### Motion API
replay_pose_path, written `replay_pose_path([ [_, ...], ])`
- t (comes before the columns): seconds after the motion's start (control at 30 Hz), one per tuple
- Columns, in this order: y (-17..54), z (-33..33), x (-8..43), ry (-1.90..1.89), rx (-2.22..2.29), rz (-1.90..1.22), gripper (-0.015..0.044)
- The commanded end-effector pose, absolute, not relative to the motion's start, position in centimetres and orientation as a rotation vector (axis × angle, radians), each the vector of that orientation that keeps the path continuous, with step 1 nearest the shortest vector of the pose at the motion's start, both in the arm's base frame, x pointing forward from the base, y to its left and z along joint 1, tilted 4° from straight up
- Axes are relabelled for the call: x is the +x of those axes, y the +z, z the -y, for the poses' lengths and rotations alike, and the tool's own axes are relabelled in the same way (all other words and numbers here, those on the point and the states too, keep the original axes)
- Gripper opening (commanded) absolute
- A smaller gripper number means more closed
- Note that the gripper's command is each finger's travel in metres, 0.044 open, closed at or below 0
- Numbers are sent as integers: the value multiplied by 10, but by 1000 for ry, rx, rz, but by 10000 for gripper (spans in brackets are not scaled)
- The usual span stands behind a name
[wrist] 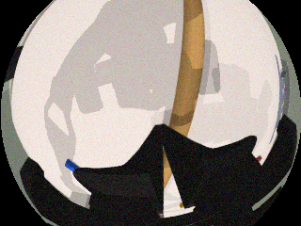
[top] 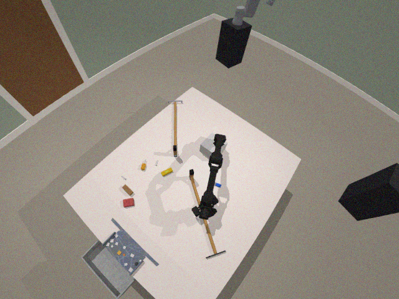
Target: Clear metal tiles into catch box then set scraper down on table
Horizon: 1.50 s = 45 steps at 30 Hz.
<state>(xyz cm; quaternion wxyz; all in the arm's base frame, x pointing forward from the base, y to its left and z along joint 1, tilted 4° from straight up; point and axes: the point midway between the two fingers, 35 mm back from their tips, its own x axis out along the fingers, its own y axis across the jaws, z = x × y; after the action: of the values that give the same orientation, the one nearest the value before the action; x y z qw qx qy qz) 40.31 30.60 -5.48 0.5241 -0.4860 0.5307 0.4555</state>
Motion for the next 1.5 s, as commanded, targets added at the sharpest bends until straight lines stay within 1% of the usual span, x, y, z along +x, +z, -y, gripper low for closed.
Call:
replay_pose_path([
  [0.0,-33,-310,405,1084,-1159,-1245,0],
  [0.53,28,-312,402,1074,-1152,-1204,0],
  [0.73,32,-312,401,1062,-1140,-1206,0],
  [1.47,67,-323,375,712,-723,-1278,0],
])
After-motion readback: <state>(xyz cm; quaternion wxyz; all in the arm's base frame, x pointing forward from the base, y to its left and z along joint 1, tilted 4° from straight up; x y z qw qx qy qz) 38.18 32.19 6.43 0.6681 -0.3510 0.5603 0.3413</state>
